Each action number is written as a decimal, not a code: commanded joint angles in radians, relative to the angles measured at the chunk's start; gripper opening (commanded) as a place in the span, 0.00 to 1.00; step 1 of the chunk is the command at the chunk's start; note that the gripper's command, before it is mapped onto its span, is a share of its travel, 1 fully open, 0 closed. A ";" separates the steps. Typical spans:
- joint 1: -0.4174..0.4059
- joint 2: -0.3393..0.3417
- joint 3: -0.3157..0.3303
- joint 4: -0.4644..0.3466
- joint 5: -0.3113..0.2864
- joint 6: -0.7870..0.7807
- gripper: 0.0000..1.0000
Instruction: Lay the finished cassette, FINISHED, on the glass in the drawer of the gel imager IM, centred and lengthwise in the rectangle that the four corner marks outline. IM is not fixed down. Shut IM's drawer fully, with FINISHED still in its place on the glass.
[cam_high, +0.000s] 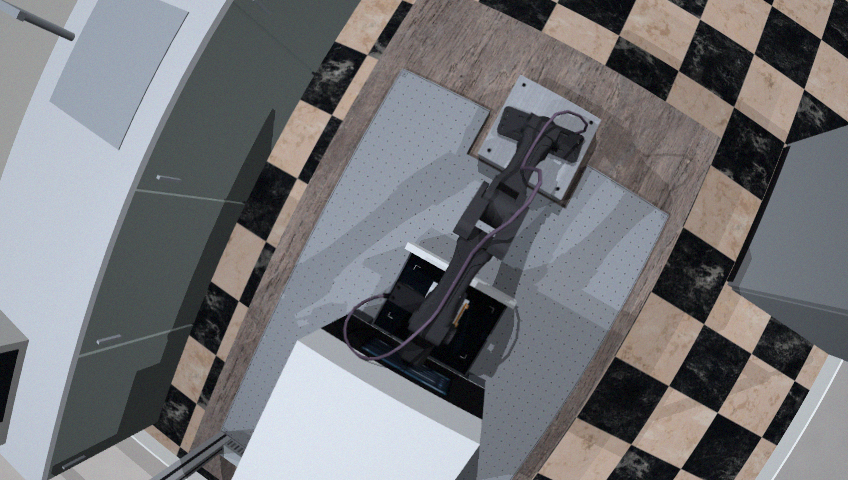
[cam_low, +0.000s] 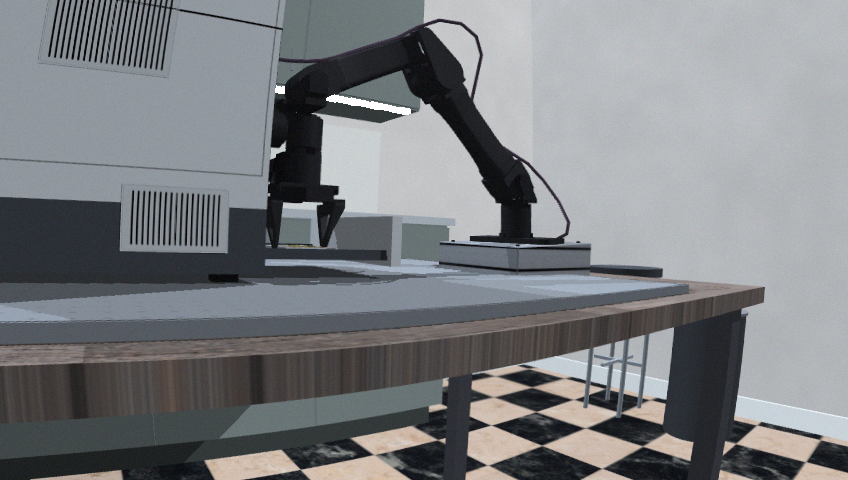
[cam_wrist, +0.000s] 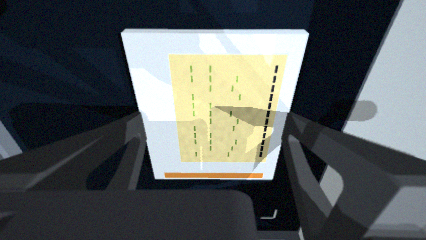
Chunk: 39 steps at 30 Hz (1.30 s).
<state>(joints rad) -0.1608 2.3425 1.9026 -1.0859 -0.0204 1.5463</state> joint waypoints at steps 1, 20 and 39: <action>0.000 -0.014 0.013 0.002 0.004 0.002 0.00; 0.000 -0.012 0.017 -0.001 0.004 0.002 0.00; 0.000 -0.011 0.021 -0.004 0.004 0.002 0.91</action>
<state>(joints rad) -0.1608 2.3421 1.9026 -1.0859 -0.0204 1.5455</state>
